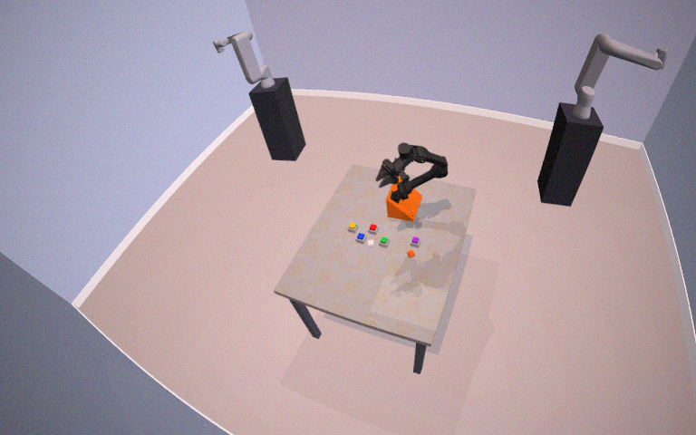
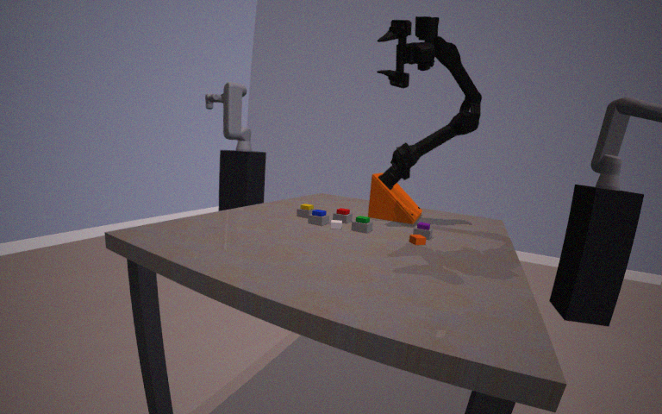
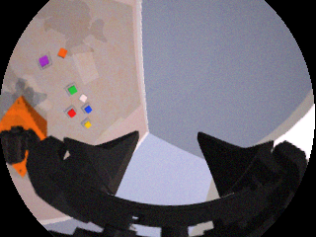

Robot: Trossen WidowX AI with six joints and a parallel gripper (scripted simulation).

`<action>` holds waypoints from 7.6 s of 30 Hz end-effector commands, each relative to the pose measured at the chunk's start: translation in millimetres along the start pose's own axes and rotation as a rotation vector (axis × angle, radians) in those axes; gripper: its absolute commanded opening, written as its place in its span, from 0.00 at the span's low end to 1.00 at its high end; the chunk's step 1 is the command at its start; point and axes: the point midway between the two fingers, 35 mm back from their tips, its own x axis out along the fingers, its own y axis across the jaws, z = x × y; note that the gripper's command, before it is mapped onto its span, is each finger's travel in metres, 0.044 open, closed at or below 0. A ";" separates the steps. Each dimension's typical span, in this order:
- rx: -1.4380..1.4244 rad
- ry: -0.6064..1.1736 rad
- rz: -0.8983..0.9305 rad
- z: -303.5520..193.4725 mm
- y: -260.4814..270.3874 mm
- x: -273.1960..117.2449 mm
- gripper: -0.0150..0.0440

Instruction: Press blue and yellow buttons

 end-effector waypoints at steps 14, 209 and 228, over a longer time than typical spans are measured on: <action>0.850 0.176 0.881 -41.6 202.6 192.0 0.93; 1.083 0.481 1.132 83.1 298.0 174.5 0.93; 1.120 0.422 1.231 223.8 296.9 23.1 0.93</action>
